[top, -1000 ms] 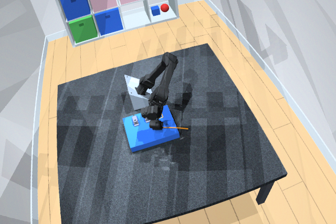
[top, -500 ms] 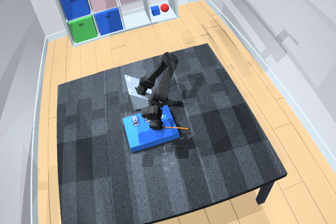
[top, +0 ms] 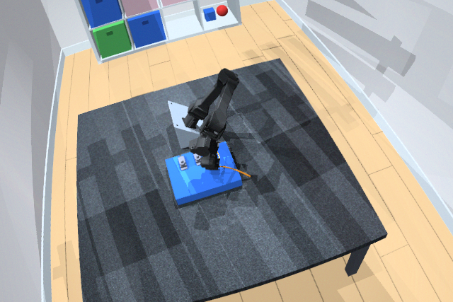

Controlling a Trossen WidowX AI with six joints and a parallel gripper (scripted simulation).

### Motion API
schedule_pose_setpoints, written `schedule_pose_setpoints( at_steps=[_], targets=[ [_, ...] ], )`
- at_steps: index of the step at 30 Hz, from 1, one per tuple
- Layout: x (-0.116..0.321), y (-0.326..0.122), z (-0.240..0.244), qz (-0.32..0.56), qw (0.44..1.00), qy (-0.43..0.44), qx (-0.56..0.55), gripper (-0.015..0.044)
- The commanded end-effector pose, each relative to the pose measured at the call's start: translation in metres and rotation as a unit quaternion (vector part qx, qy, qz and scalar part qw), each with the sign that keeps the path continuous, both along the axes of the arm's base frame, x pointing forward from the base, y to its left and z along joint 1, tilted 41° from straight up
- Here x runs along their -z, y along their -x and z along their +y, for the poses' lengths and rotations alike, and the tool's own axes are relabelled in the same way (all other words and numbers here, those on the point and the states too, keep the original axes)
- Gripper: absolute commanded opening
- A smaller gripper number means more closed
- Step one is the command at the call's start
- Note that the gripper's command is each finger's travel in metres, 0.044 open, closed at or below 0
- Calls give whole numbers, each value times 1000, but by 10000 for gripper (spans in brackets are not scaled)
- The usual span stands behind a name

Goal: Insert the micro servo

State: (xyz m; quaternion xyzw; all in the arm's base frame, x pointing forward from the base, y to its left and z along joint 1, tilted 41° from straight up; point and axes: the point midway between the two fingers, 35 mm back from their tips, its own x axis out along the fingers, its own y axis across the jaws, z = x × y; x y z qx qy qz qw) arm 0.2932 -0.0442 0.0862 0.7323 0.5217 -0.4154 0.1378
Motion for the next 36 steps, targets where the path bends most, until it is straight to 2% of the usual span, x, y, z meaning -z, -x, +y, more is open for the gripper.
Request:
schedule_pose_setpoints(
  at_steps=[1, 19, 36],
  targets=[
    [-4, 1, -2, -5, 1000, 4, 0, 0],
    [-14, 5, 10, -10, 1000, 5, -6, 0],
    [-14, 5, 10, -185, 959, 35, -210, 0]
  ],
)
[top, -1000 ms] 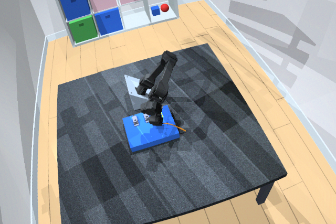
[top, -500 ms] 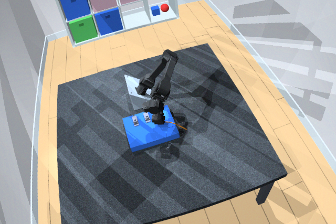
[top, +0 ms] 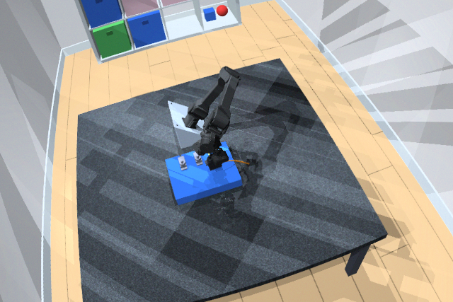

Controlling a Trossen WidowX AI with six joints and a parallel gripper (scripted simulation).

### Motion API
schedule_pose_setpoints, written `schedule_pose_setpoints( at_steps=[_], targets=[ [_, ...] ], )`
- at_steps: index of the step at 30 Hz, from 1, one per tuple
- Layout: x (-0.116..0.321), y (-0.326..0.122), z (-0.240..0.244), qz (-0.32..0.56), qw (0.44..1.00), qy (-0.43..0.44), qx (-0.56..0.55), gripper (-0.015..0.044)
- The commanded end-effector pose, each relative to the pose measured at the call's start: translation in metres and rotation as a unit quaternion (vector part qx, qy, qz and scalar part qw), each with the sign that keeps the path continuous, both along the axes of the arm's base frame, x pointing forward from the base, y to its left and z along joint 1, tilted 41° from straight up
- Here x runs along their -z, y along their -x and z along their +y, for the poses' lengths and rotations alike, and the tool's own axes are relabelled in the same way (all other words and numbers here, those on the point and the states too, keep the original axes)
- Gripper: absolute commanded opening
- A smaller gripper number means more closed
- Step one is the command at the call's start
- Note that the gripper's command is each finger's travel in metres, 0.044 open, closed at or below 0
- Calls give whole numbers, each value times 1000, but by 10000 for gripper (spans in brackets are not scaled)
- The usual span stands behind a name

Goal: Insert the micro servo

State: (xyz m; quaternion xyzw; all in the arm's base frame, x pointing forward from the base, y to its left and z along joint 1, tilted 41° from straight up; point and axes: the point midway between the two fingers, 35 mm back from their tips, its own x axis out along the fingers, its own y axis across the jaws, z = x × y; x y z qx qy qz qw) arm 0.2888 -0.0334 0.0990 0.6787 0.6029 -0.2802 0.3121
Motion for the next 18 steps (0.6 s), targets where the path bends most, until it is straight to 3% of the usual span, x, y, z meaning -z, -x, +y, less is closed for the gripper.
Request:
schedule_pose_setpoints(
  at_steps=[1, 18],
  targets=[
    [-1, 0, 0, -41, 998, 7, -46, 0],
    [-1, 0, 0, -225, 937, 40, -263, 0]
  ],
)
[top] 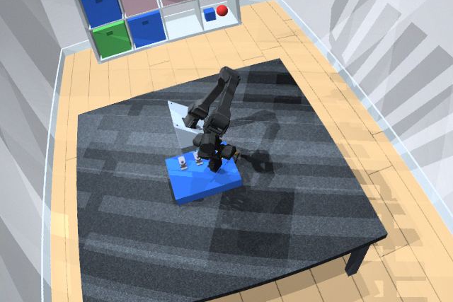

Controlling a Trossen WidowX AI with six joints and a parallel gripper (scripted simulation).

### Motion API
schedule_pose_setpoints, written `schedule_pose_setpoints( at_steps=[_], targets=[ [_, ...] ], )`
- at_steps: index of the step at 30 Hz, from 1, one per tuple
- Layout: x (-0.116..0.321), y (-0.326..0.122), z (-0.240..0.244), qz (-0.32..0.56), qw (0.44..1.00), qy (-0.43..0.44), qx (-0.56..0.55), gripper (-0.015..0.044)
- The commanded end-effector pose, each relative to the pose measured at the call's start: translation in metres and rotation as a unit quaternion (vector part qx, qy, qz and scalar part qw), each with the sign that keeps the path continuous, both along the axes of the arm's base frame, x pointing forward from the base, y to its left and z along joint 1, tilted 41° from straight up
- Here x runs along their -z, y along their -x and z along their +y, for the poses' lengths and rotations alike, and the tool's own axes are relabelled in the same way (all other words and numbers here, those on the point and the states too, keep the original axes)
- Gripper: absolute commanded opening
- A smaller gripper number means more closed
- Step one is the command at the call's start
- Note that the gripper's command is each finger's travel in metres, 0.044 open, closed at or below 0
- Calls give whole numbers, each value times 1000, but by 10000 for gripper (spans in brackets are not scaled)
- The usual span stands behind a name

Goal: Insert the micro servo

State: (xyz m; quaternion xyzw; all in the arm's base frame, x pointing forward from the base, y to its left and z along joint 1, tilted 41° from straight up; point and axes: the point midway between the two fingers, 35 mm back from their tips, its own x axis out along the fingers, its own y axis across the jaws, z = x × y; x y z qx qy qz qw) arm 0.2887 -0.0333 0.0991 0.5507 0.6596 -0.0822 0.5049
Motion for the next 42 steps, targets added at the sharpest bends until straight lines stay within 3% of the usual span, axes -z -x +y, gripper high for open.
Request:
schedule_pose_setpoints(
  at_steps=[1, 22, 31, 42],
  targets=[
    [-1, 0, -1, -41, 998, 7, -47, 0],
    [-1, 0, 0, -265, 912, 48, -310, 0],
    [0, 7, 0, -271, 907, 49, -318, 0],
    [2, 55, 7, -270, 908, 48, -318, 0]
  ],
)
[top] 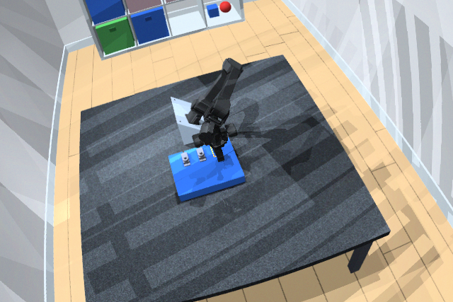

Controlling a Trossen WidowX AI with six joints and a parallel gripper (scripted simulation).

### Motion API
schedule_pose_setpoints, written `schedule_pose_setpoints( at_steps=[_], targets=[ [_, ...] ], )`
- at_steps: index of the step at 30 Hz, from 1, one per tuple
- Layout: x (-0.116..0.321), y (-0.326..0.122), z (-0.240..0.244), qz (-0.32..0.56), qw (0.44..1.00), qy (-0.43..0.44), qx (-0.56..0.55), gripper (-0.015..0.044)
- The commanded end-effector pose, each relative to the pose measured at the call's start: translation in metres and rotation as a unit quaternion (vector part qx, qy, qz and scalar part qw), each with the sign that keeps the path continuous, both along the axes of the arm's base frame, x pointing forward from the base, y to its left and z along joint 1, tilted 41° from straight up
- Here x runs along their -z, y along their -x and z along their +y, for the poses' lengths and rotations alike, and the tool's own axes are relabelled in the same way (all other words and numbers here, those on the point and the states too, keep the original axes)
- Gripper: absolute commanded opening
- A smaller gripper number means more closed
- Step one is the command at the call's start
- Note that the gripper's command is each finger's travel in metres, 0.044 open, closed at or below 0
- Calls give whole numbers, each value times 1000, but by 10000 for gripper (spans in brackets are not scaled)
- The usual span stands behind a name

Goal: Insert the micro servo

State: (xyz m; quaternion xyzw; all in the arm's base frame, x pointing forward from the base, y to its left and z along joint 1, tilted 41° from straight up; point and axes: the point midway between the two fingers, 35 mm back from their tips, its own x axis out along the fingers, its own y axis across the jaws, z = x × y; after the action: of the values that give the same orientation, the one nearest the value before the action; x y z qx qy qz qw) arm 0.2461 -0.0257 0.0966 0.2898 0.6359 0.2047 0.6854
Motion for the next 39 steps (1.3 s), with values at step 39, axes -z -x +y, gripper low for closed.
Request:
schedule_pose_setpoints(
  at_steps=[39],
  targets=[
    [16, 63, 20, -2, 1000, 2, 2, 0]
  ],
)
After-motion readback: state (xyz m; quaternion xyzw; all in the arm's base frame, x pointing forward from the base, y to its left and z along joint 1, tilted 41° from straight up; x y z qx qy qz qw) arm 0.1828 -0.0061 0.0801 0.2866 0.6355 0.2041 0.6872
